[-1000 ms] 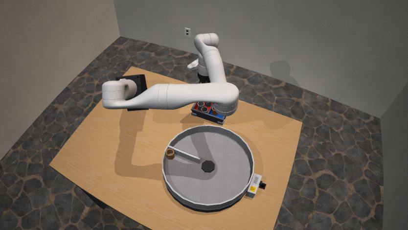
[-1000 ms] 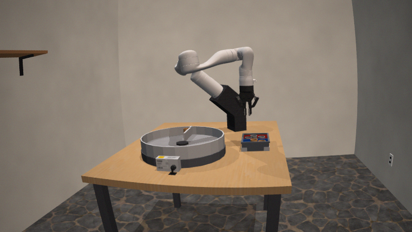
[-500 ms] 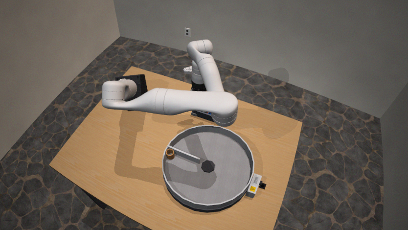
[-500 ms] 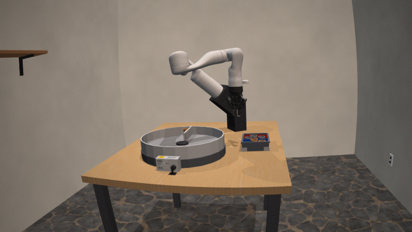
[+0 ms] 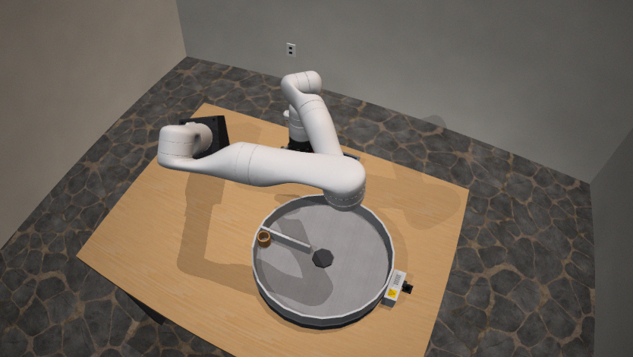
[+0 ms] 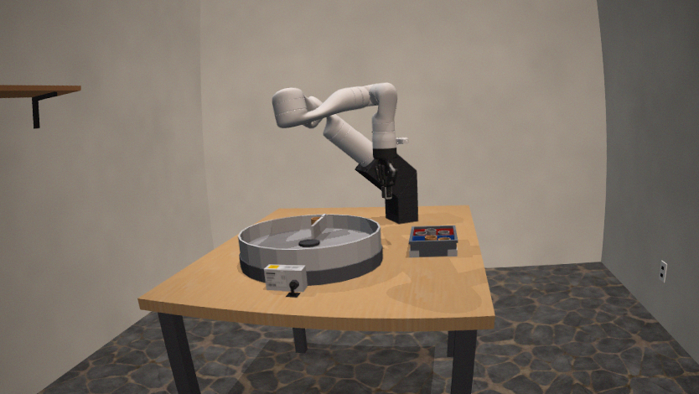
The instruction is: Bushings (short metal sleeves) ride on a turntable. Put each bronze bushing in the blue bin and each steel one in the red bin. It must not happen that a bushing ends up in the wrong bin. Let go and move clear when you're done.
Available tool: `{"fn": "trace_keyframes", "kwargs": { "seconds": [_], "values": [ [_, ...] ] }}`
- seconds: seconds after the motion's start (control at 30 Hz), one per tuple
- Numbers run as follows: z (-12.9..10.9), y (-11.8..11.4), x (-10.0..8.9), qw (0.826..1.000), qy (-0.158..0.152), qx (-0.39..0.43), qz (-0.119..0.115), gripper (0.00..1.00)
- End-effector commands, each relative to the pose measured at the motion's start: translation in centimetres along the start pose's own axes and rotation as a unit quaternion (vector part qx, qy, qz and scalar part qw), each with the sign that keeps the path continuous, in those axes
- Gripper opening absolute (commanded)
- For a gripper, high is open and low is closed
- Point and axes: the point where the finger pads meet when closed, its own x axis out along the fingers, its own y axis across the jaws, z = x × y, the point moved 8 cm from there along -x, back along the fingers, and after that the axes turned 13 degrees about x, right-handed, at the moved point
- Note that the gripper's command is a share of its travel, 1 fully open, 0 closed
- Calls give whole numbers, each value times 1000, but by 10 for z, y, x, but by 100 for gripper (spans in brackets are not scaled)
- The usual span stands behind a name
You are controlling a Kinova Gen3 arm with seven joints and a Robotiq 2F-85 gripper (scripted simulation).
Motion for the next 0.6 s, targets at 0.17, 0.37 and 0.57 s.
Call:
{"fn": "trace_keyframes", "kwargs": {
  "seconds": [0.17, 0.37, 0.57],
  "values": [
    [40, -15, 1, 988, 1, 155, -1, 18],
    [60, -23, 3, 970, 1, 242, -1, 18],
    [79, -30, 4, 949, 1, 316, -1, 18]
  ]
}}
